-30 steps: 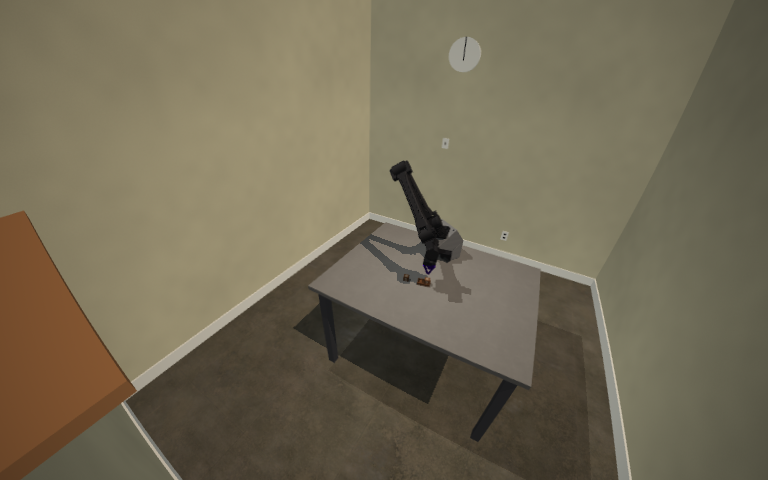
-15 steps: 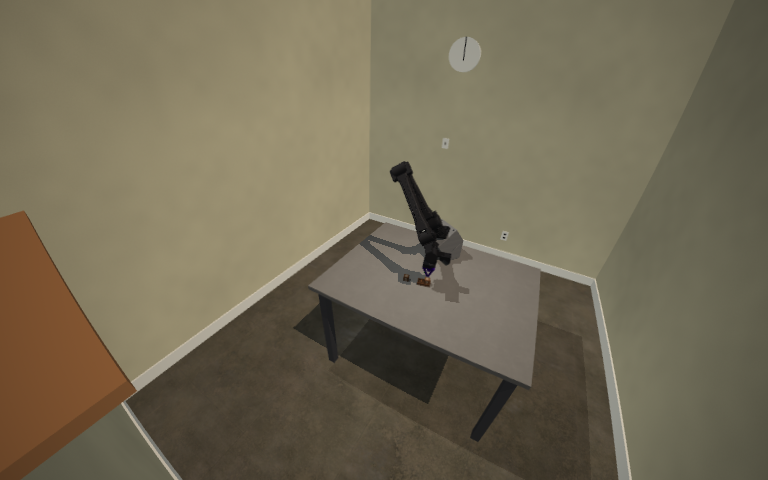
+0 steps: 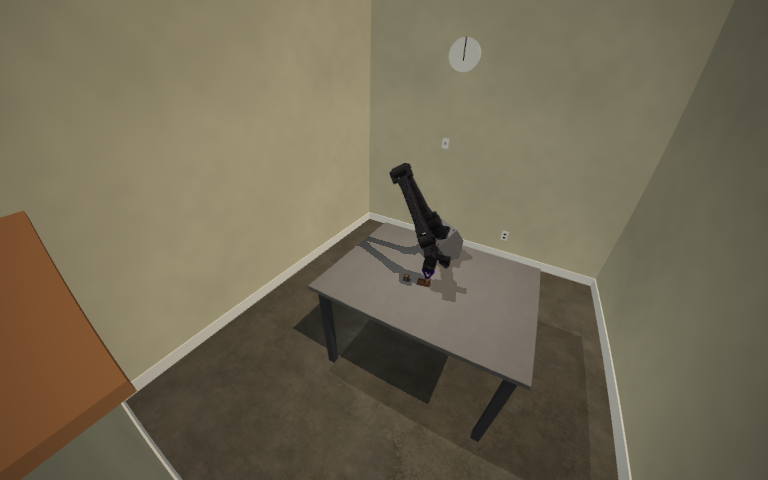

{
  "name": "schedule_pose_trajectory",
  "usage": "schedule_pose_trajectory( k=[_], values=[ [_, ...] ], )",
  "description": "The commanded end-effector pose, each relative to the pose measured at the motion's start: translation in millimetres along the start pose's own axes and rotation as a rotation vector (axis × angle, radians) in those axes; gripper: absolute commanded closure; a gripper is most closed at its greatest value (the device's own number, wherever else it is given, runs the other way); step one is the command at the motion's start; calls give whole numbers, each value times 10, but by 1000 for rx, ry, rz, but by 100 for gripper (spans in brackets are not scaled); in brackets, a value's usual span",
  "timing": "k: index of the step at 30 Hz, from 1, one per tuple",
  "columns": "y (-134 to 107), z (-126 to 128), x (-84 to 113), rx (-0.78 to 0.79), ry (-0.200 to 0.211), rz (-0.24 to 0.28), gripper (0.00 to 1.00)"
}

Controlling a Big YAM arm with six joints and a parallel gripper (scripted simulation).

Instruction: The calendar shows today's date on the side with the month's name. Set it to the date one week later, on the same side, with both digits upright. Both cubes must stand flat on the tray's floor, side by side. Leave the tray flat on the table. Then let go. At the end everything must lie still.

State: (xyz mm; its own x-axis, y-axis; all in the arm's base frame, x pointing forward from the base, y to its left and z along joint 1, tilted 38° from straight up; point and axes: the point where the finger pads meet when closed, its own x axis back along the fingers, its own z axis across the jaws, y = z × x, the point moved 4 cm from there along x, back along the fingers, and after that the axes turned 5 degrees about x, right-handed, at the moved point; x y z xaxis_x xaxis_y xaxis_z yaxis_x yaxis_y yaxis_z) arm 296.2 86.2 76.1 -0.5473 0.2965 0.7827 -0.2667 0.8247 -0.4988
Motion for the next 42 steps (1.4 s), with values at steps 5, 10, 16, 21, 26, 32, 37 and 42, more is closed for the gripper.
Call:
schedule_pose_trajectory(
  k=[5, 10, 16, 21, 26, 32, 37, 42],
  values=[
    [17, 30, -94, 19, 3, -3, 54],
    [2, 27, -111, 14, 2, -1, 54],
    [28, 33, -113, 25, 3, -4, 54],
    [21, 28, -107, 20, 1, -4, 54],
    [21, 28, -107, 20, 1, -4, 54],
    [21, 28, -107, 20, 1, -4, 54],
    [21, 28, -107, 20, 1, -4, 54],
    [21, 28, -107, 20, 1, -4, 54]
  ],
)
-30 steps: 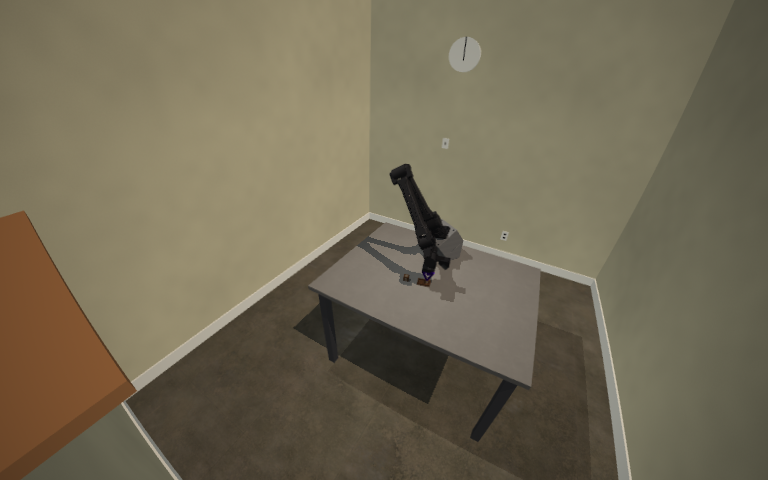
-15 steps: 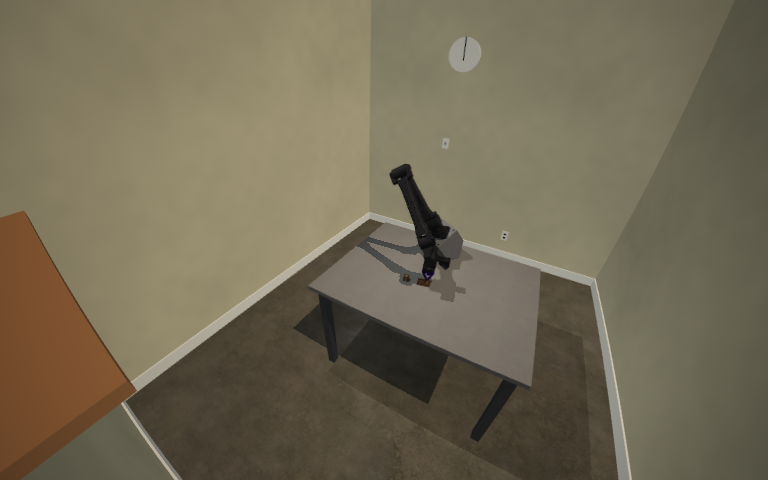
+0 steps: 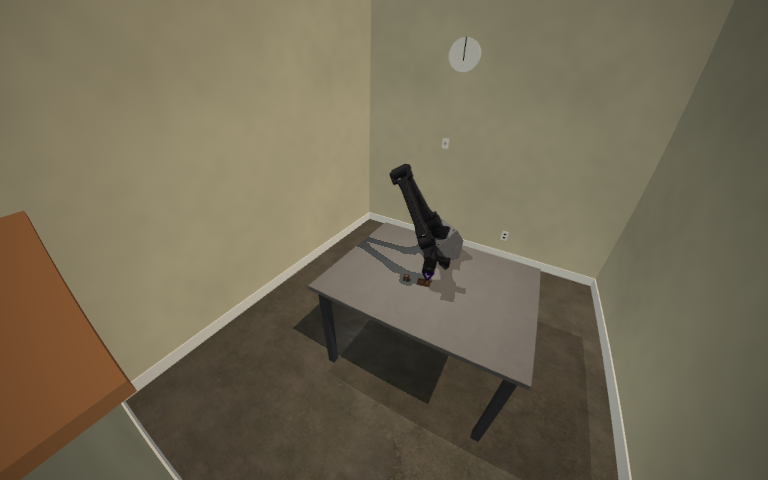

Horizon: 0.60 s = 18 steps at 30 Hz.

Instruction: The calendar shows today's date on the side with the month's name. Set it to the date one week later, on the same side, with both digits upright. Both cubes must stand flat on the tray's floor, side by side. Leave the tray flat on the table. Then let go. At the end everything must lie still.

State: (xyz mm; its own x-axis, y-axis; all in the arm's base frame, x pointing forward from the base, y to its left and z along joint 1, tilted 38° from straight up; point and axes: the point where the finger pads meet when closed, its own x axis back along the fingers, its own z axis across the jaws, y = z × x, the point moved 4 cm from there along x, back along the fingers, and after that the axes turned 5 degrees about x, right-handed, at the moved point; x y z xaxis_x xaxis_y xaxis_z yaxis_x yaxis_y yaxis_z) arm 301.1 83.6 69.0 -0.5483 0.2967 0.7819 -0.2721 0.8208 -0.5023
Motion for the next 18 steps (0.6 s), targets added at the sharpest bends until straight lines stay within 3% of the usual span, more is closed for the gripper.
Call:
schedule_pose_trajectory(
  k=[1, 18],
  values=[
    [20, 28, -15, 12, 2, -5, 54],
    [27, 24, 2, 8, -7, -6, 54]
  ],
)
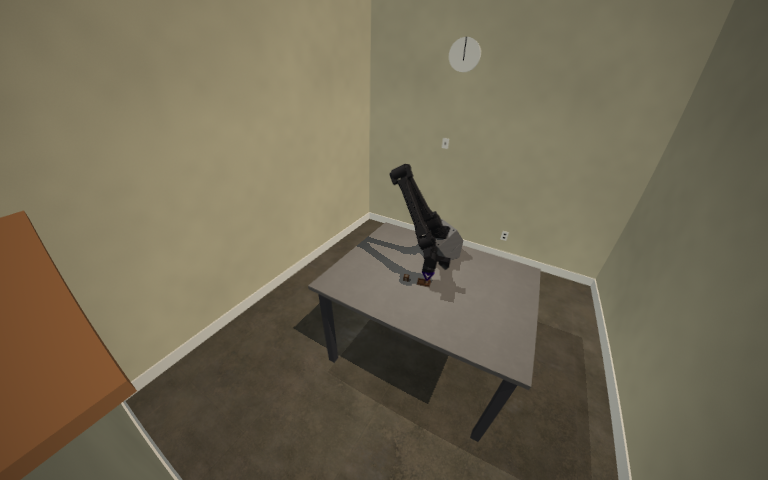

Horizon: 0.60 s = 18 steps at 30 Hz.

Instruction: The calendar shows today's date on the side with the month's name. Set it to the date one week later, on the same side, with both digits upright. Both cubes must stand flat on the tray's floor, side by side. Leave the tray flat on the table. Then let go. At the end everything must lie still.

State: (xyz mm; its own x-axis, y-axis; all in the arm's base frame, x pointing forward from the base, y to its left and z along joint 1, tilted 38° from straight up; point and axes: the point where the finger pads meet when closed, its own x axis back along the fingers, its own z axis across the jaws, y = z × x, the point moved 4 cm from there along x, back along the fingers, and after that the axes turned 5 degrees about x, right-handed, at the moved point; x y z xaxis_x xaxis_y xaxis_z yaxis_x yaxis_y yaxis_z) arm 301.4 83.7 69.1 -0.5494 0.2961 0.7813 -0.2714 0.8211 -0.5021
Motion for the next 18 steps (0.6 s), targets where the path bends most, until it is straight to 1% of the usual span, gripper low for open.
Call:
schedule_pose_trajectory(
  k=[1, 5, 18],
  values=[
    [27, 27, 2, 9, -5, -6, 54],
    [32, 24, 16, 6, -12, -6, 54],
    [36, 32, 24, 6, -12, -7, 54]
  ],
)
